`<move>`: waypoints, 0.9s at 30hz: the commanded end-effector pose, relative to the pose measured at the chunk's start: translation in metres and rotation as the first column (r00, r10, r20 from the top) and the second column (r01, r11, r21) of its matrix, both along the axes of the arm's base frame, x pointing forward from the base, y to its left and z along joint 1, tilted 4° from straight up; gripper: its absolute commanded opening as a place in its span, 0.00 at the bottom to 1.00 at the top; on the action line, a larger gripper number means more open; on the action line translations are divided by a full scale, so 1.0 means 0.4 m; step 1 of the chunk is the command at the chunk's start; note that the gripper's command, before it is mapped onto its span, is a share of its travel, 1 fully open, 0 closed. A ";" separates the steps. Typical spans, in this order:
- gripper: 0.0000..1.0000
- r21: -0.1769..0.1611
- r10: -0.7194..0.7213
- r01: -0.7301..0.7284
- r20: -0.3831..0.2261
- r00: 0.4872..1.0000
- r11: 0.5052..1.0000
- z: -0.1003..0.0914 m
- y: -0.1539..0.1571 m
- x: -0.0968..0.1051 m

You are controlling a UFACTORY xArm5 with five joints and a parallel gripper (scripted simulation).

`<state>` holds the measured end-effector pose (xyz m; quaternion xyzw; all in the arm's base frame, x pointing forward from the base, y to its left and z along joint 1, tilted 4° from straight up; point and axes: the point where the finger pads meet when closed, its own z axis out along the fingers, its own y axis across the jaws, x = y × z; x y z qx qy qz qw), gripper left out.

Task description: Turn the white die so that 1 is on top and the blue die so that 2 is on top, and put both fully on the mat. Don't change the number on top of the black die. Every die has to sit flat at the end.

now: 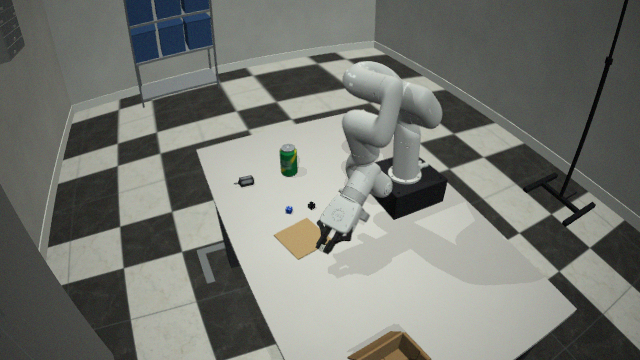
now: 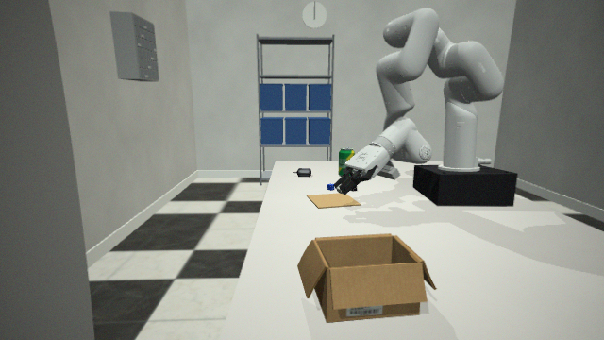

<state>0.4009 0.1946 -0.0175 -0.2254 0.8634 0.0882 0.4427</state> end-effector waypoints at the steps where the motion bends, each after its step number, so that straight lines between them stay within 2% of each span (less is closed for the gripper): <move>1: 0.15 0.001 -0.001 0.001 0.005 1.000 1.000 -0.030 -0.001 0.003; 12: 0.15 -0.001 -0.005 0.005 0.006 1.000 1.000 -0.117 -0.007 0.005; 27: 0.15 -0.001 -0.005 0.005 0.006 1.000 1.000 -0.128 -0.008 0.005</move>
